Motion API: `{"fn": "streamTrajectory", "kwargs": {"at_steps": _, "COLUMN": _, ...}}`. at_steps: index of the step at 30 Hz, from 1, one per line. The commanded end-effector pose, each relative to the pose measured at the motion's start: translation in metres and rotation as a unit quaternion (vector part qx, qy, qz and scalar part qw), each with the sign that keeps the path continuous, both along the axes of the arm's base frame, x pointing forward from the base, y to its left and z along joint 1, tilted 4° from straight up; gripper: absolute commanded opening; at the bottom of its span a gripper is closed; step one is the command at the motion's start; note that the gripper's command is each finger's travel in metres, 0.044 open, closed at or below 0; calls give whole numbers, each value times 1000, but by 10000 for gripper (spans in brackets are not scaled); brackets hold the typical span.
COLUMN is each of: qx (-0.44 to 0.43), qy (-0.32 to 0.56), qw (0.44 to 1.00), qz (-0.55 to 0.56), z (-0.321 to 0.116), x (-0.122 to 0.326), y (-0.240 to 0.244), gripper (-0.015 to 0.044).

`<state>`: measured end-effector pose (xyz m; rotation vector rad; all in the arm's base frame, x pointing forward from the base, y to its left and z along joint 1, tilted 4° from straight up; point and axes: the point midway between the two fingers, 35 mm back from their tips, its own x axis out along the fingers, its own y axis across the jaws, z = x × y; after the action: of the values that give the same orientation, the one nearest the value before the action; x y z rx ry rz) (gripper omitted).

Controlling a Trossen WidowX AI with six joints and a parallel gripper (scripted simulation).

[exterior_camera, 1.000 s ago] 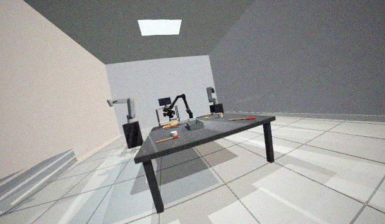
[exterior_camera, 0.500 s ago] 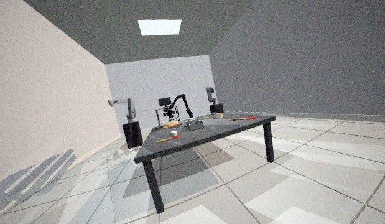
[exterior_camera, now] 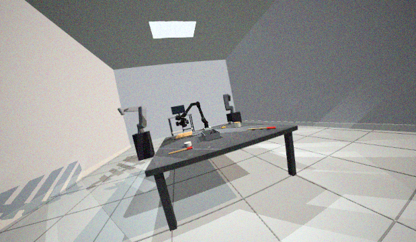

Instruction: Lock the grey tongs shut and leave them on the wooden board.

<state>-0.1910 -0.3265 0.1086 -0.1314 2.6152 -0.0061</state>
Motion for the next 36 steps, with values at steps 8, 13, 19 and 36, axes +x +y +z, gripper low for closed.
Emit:
{"fn": "streamTrajectory", "kwargs": {"at_steps": 8, "qx": -32, "qy": -113, "qw": 993, "qz": 22, "z": 5, "x": -1, "y": -27, "gripper": -150}}
{"fn": "streamTrajectory", "kwargs": {"at_steps": 13, "qx": -59, "qy": -161, "qw": 985, "qz": 24, "z": 7, "x": 2, "y": -39, "gripper": -150}}
{"fn": "streamTrajectory", "kwargs": {"at_steps": 19, "qx": -58, "qy": -187, "qw": 980, "qz": 28, "z": 7, "x": 0, "y": -42, "gripper": -150}}
{"fn": "streamTrajectory", "kwargs": {"at_steps": 36, "qx": -34, "qy": -289, "qw": 956, "qz": 31, "z": 4, "x": -9, "y": -39, "gripper": -150}}
